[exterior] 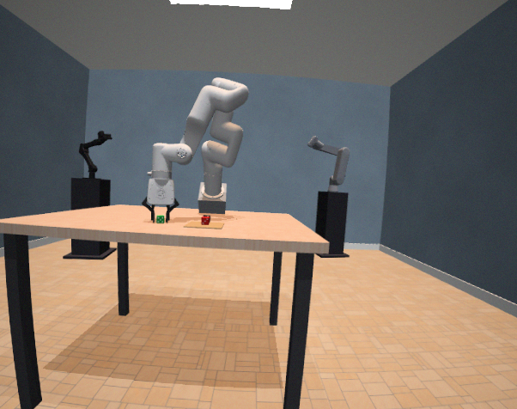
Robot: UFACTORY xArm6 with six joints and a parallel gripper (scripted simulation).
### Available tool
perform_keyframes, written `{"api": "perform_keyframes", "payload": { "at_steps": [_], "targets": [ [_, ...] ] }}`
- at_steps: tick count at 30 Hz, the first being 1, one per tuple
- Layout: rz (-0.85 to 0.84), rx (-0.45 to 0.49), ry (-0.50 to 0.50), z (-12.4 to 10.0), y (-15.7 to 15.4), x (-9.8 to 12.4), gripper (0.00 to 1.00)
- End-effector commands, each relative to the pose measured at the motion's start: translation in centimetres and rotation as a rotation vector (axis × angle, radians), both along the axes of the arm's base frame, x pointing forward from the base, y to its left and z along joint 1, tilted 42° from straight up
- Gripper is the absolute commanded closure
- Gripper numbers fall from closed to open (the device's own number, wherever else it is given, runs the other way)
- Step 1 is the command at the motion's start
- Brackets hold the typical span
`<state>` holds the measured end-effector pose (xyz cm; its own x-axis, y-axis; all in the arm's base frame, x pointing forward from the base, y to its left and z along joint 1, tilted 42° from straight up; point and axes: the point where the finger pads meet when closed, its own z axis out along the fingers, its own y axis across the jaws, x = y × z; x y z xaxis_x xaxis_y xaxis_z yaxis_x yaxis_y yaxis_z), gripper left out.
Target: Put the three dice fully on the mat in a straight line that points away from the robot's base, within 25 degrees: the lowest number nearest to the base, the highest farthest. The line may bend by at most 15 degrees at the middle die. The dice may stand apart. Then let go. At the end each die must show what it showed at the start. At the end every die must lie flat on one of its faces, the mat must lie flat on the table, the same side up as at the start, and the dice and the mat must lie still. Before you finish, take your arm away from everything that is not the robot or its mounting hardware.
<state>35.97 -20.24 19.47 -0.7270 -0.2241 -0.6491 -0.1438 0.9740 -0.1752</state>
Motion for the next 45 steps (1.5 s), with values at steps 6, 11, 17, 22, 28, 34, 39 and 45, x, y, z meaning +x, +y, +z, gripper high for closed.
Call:
{"api": "perform_keyframes", "payload": {
  "at_steps": [6, 11, 17, 22, 28, 34, 39, 45],
  "targets": [
    [-0.001, -0.001, -0.002, 0.1, -0.05, 0.03, 0.53],
    [-0.001, -0.001, -0.002, 0.1, -0.05, 0.03, 0.73],
    [-0.001, -0.001, -0.002, 0.1, -0.05, 0.03, 0.73],
    [-0.001, -0.001, -0.002, 0.1, -0.05, 0.03, 0.73],
    [-0.001, -0.001, -0.002, 0.1, -0.05, 0.03, 0.73],
    [-0.001, -0.001, -0.002, 0.1, -0.05, 0.03, 0.73],
    [-0.001, -0.001, -0.002, 0.1, -0.05, 0.03, 0.73],
    [-0.001, -0.001, -0.002, 0.2, -0.04, -0.05, 0.73]
  ]
}}
